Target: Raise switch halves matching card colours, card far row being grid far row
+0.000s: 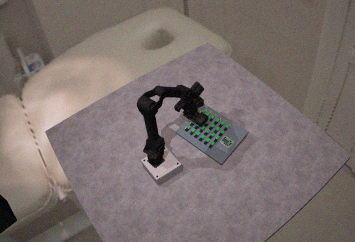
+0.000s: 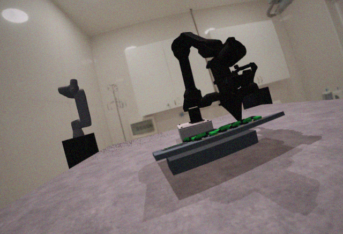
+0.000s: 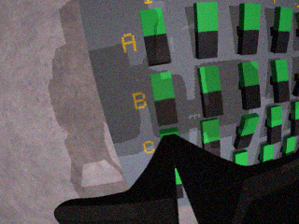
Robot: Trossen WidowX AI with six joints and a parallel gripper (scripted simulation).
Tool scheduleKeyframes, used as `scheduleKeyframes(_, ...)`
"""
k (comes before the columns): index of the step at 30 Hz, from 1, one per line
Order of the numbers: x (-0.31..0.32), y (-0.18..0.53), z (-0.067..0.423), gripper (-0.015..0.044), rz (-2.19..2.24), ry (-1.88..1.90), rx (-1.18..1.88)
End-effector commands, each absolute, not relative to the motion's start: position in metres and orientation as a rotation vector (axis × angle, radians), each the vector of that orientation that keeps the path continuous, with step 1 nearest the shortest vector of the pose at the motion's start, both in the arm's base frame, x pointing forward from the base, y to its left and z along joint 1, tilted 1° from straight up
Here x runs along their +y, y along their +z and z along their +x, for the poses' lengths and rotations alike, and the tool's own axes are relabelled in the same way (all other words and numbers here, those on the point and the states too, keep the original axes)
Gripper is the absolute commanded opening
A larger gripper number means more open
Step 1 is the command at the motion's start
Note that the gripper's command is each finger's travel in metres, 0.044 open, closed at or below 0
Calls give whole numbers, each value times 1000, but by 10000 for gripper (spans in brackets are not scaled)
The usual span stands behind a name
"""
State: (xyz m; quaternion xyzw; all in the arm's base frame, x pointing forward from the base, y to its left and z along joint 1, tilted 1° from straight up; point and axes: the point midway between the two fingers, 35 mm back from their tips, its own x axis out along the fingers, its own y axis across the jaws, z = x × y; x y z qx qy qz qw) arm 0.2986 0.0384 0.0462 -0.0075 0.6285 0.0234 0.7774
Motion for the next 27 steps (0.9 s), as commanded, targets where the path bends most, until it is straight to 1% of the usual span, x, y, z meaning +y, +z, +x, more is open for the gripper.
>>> scheduleKeyframes(1, 38, 45, 298, 0, -15, 46, 1361)
scheduleKeyframes(16, 38, 43, 299, 0, -15, 46, 1361)
scheduleKeyframes(18, 38, 54, 298, 0, -16, 50, 1356)
scheduleKeyframes(22, 36, 104, 284, 0, -15, 46, 1337)
scheduleKeyframes(27, 35, 106, 283, 0, -15, 46, 1337)
